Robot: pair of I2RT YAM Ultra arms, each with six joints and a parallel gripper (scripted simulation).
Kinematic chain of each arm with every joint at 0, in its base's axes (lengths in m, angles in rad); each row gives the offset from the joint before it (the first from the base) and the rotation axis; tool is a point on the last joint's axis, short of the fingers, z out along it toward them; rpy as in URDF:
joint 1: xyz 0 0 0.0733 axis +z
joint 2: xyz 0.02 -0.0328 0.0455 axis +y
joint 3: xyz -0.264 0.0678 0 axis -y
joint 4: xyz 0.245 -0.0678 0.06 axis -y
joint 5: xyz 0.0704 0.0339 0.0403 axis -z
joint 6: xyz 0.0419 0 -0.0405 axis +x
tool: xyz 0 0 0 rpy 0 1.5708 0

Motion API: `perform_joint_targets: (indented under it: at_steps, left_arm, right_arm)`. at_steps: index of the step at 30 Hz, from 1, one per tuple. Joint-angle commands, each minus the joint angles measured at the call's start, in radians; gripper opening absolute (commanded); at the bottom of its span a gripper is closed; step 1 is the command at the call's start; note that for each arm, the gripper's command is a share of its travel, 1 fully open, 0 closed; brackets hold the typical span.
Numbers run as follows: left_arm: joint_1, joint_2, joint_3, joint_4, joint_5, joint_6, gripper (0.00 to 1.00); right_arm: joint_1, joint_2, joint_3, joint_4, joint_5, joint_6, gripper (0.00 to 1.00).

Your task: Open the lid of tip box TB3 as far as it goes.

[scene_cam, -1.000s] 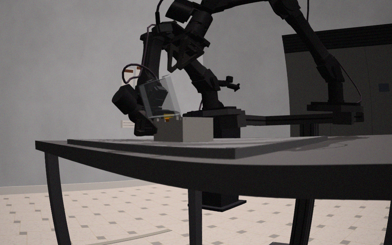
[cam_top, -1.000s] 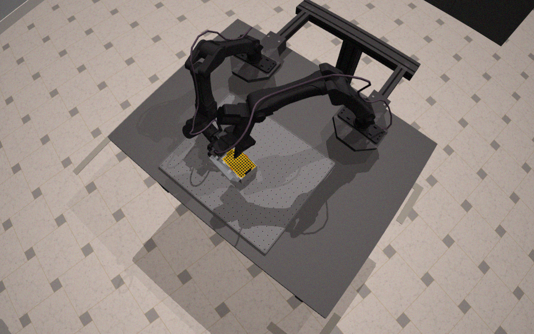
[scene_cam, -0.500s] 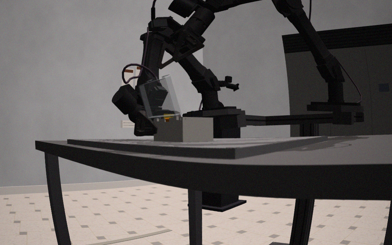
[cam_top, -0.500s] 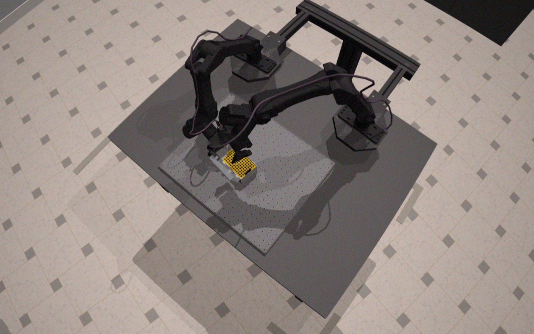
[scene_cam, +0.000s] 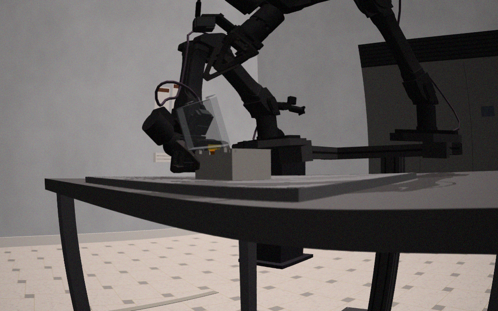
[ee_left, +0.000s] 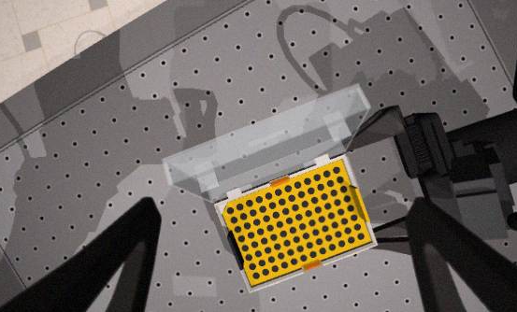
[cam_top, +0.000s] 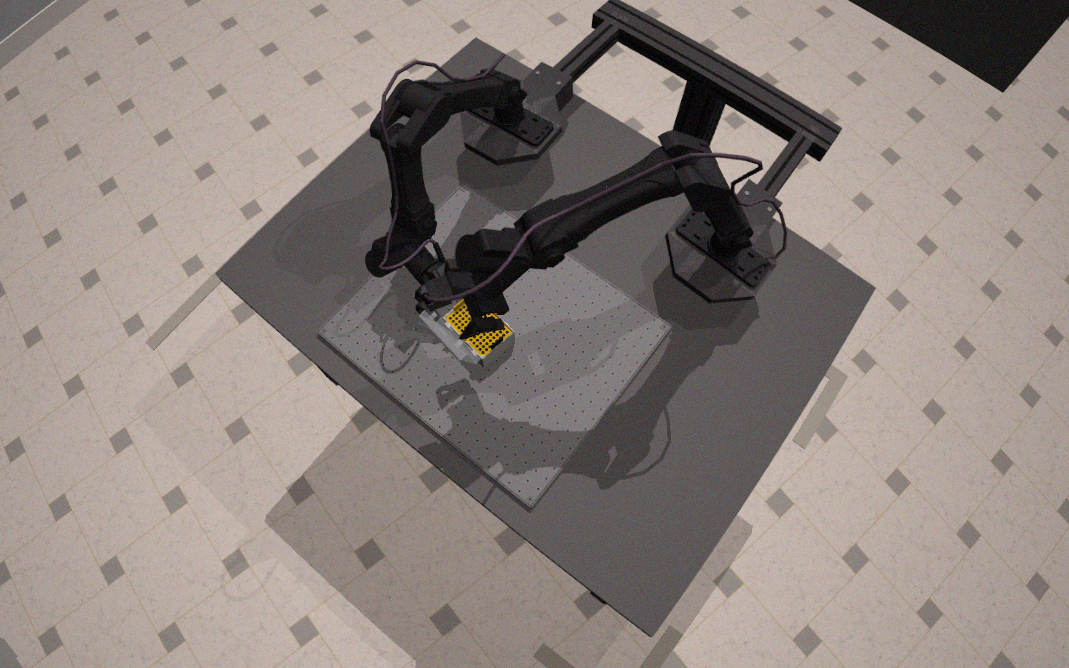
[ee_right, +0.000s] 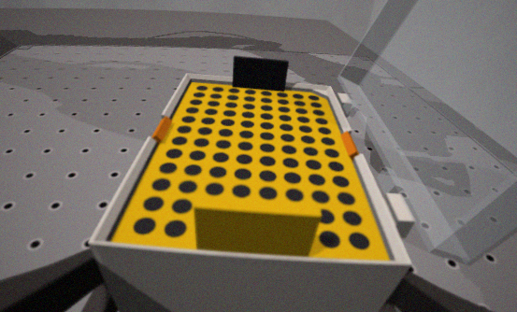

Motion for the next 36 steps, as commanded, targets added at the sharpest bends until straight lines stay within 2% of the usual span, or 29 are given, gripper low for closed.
perform_joint_targets:
  at_steps: [1, 13, 14, 15, 29, 36]
  left_arm:
    - [-0.003, -0.038, 0.007, 0.033, 0.019, 0.018, 1.00]
    - [-0.003, -0.027, 0.008, 0.033, 0.019, 0.017, 1.00]
    - [-0.003, -0.027, 0.008, 0.033, 0.019, 0.017, 1.00]
    - [-0.003, -0.027, 0.008, 0.033, 0.020, 0.017, 1.00]
    - [-0.003, -0.027, 0.008, 0.034, 0.020, 0.017, 1.00]
    - [-0.003, -0.027, 0.008, 0.034, 0.020, 0.017, 1.00]
  right_arm:
    - [-0.002, -0.005, 0.008, -0.001, -0.011, -0.004, 0.84]
    - [-0.002, -0.005, 0.008, -0.001, -0.011, -0.004, 0.84]
    - [-0.002, -0.005, 0.008, -0.001, -0.011, -0.004, 0.95]
    - [-0.002, -0.005, 0.008, -0.001, -0.011, -0.004, 0.99]
    - [-0.053, -0.069, -0.038, -0.059, -0.047, -0.072, 0.99]
    - [-0.100, -0.096, 0.017, -0.173, -0.072, -0.152, 0.99]
